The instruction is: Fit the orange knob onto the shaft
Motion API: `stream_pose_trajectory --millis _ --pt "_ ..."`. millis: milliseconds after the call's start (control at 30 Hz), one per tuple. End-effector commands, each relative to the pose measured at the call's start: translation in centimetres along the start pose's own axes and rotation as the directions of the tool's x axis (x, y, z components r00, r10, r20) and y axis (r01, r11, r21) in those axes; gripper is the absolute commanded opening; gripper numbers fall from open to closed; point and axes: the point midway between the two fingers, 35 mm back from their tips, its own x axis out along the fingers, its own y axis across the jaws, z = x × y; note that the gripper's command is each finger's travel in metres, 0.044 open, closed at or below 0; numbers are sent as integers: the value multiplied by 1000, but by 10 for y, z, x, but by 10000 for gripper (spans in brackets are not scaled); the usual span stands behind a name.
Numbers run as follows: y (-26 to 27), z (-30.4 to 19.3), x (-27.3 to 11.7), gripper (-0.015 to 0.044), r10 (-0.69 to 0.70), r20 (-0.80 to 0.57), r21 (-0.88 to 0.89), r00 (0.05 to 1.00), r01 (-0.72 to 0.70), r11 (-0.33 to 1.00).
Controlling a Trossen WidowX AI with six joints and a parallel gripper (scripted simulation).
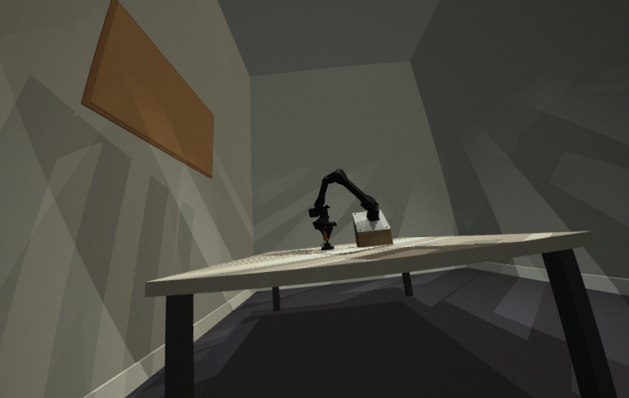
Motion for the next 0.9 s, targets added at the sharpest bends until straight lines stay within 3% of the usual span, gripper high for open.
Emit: stream_pose_trajectory --millis 0,867 --pt "1 -1 1 0 -1 1 -8 1000 1 1000" --pt "3 -1 -3 0 -1 1 -64 1000 1 998"
